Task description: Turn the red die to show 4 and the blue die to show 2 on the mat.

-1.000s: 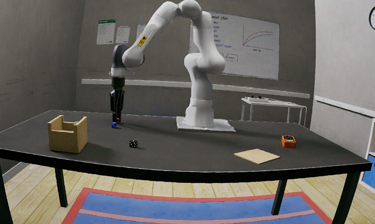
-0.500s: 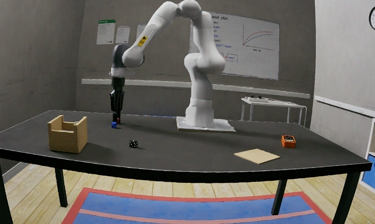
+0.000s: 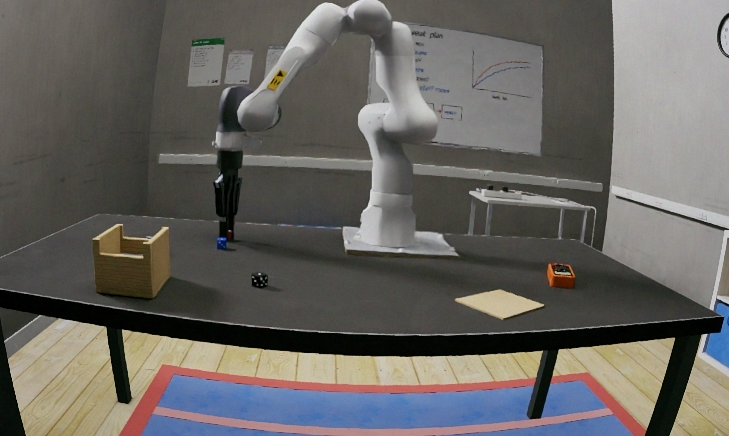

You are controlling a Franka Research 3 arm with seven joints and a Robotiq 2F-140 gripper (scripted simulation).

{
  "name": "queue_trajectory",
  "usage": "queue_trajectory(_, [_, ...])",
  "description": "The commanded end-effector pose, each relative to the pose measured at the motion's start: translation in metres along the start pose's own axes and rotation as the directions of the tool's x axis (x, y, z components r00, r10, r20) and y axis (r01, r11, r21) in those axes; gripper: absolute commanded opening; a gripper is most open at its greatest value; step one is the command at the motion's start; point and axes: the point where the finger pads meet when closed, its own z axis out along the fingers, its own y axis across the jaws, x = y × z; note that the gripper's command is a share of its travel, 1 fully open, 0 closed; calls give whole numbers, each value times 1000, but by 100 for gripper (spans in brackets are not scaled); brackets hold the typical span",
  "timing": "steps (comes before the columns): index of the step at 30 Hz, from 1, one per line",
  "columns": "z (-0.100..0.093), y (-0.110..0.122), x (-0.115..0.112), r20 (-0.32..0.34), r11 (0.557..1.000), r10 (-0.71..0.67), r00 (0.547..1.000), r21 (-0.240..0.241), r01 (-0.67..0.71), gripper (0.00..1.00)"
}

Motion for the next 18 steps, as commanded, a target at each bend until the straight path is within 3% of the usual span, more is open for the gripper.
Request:
queue_trajectory(1, [1, 0, 0, 0, 1000, -3, 1000, 0, 3, 21])
queue_trajectory(18, [-3, 0, 0, 0, 1000, -3, 1000, 0, 3, 21])
